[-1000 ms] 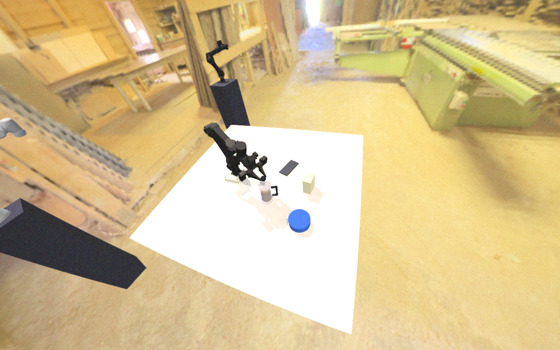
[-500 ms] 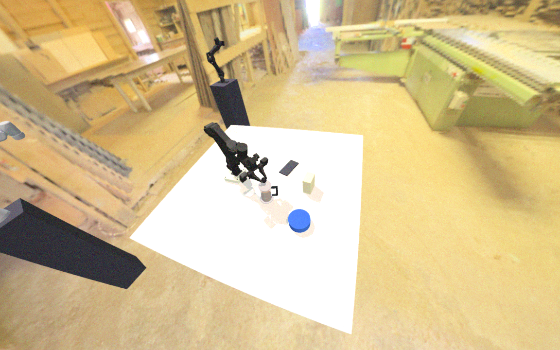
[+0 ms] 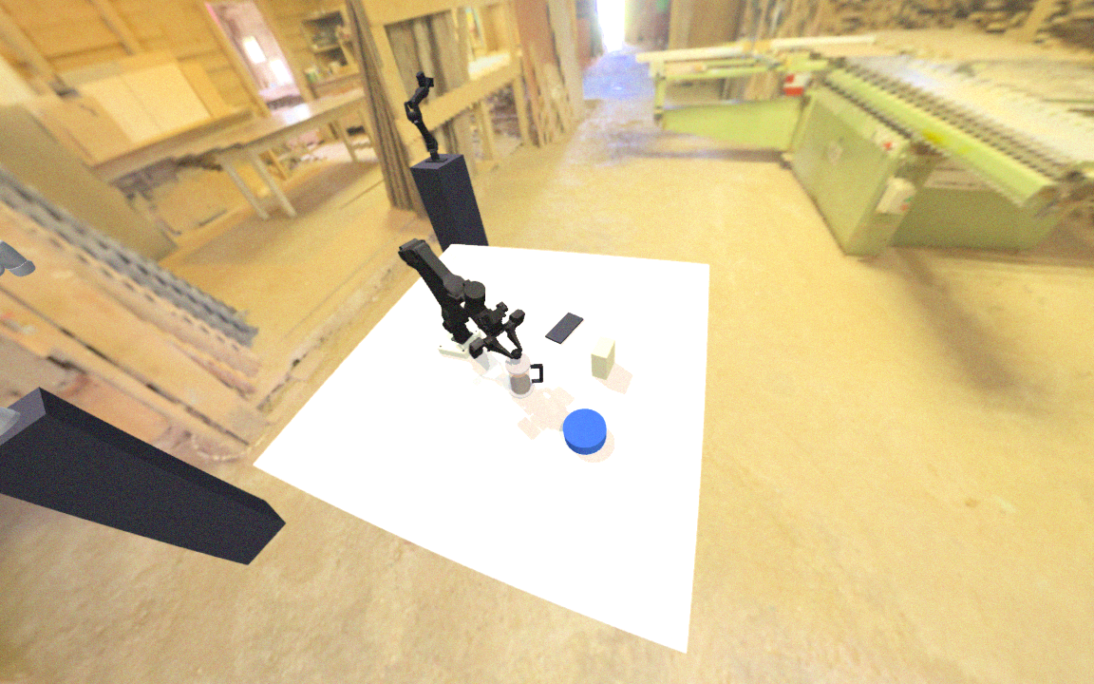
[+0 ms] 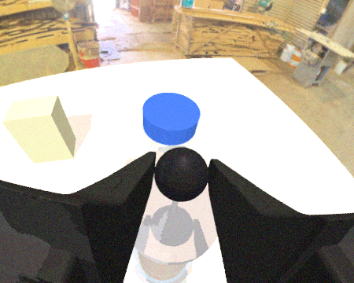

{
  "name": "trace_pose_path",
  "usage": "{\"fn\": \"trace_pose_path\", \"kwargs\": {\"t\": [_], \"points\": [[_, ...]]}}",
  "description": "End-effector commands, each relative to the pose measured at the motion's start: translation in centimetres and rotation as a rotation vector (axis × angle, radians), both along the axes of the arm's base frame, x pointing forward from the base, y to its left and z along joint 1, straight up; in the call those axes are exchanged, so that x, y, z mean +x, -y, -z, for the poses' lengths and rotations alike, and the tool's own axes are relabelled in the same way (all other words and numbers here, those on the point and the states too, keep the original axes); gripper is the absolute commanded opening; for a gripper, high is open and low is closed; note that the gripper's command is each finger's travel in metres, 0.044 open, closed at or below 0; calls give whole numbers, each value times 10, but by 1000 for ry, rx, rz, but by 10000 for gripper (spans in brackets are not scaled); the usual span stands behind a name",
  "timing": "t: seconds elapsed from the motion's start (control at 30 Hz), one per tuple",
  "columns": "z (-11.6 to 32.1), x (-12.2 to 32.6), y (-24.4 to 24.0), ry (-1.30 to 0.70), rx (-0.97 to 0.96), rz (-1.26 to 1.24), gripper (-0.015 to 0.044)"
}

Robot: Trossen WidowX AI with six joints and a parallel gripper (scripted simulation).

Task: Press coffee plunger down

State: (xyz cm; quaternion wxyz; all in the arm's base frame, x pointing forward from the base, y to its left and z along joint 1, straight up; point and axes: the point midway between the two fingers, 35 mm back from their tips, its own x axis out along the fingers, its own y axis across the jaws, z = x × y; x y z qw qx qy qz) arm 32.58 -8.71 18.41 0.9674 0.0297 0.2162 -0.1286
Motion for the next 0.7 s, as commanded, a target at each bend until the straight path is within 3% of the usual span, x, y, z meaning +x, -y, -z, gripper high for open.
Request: {"fn": "trace_pose_path", "kwargs": {"t": [0.0, 0.67], "points": [[17, -1, 0, -56, 14, 1, 127], [16, 2, 0, -56, 14, 1, 127]]}}
